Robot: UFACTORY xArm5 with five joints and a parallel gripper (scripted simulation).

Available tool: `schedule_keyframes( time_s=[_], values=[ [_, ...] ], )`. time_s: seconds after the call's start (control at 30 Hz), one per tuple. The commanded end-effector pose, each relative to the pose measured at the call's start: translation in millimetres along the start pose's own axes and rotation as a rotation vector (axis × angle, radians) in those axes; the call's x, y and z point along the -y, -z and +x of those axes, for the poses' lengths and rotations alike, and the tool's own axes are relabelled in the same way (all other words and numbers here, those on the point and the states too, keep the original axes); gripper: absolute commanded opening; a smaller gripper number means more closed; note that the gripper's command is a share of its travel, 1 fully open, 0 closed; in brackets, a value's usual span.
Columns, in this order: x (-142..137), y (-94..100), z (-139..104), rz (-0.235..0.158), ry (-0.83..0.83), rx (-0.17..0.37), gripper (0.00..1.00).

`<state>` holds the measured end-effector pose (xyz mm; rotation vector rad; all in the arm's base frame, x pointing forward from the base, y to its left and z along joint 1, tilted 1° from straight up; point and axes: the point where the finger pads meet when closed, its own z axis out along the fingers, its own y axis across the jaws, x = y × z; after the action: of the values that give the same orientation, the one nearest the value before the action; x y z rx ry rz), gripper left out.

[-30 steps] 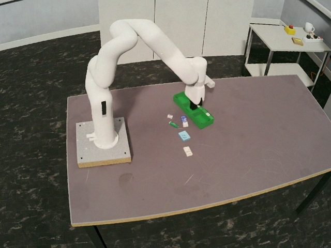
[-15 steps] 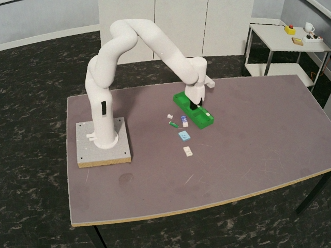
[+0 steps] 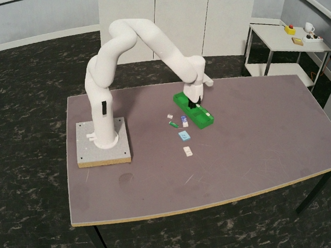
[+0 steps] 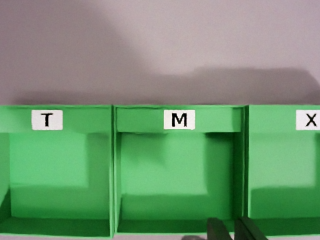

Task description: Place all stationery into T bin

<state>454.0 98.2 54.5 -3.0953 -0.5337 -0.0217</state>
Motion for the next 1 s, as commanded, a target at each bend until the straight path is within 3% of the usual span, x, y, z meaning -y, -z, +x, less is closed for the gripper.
schedule_keyframes(
  time_s=[0.0, 0.43, 0.97],
  values=[
    [7, 1.5, 2, 0.004, 0.000, -0.005, 0.09],
    [71, 1.7, 2, 0.004, 0.000, -0.005, 0.09],
    [71, 1.7, 2, 0.004, 0.000, -0.005, 0.09]
  ],
)
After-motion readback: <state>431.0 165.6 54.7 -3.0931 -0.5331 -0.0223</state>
